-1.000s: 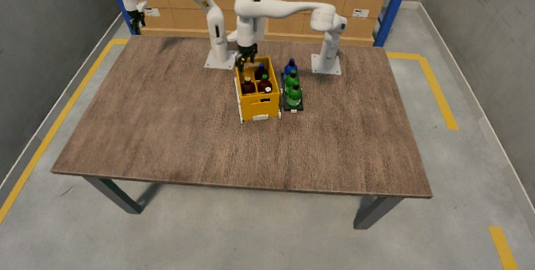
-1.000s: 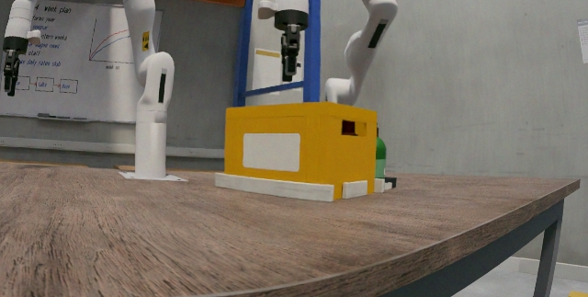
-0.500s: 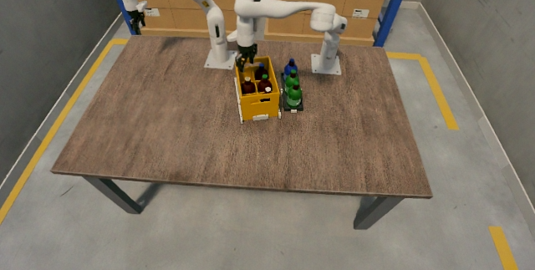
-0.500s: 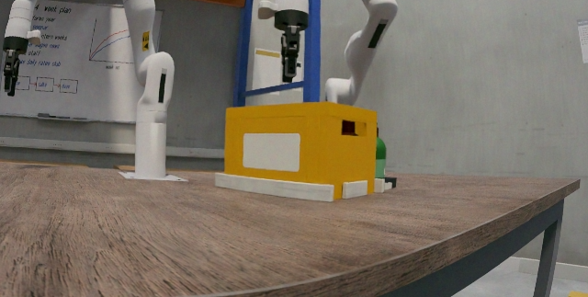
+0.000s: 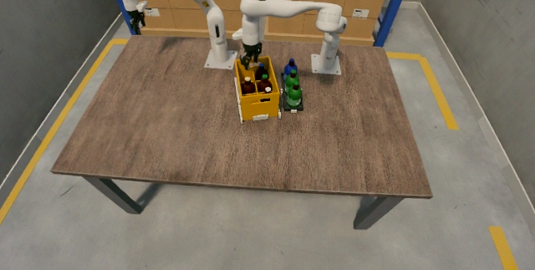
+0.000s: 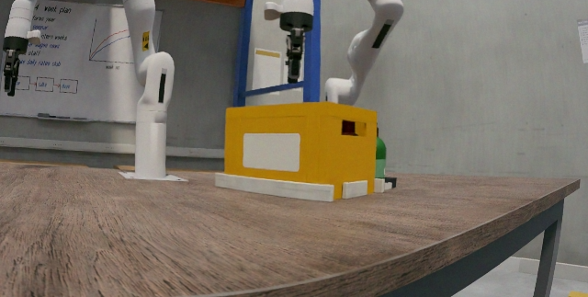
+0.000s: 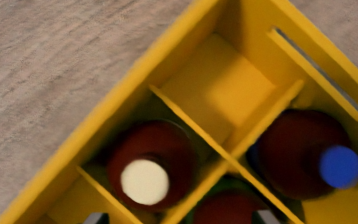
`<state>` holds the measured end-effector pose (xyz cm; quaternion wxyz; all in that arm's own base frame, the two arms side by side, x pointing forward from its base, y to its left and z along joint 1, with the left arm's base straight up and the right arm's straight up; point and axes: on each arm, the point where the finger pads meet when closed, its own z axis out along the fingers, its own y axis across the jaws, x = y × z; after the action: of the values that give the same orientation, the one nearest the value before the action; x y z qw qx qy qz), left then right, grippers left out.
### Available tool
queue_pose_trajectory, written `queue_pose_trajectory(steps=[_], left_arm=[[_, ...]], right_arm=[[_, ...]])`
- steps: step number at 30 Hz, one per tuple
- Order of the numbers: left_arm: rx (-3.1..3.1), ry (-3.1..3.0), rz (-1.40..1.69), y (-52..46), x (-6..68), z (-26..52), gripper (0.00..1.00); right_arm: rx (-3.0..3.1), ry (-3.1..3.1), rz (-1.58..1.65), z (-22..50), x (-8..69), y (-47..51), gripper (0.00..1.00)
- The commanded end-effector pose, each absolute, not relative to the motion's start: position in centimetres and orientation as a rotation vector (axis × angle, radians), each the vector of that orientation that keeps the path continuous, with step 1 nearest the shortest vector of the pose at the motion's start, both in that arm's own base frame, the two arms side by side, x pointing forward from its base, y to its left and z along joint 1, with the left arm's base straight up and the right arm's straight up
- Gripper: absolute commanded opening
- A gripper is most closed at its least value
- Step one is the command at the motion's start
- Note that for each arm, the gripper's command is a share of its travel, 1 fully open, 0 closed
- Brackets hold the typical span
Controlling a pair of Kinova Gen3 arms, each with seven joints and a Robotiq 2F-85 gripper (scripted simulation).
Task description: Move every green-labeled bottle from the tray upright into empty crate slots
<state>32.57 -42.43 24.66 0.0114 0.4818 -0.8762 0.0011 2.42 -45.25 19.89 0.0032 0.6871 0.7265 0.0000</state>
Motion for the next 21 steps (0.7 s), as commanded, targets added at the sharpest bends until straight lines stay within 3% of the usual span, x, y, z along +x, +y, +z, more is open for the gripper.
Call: queue_pose_trajectory(steps=[1,21], left_arm=[[1.497,-2.724,0.029,-39.0,32.6,25.4,0.696],[1.354,-2.829,0.000,-21.8,26.3,24.4,0.576]], right_arm=[[2.167,2.275,0.000,20.0,2.2,-45.0,1.000],[2.167,2.275,0.000,20.0,2.2,-45.0,1.000]])
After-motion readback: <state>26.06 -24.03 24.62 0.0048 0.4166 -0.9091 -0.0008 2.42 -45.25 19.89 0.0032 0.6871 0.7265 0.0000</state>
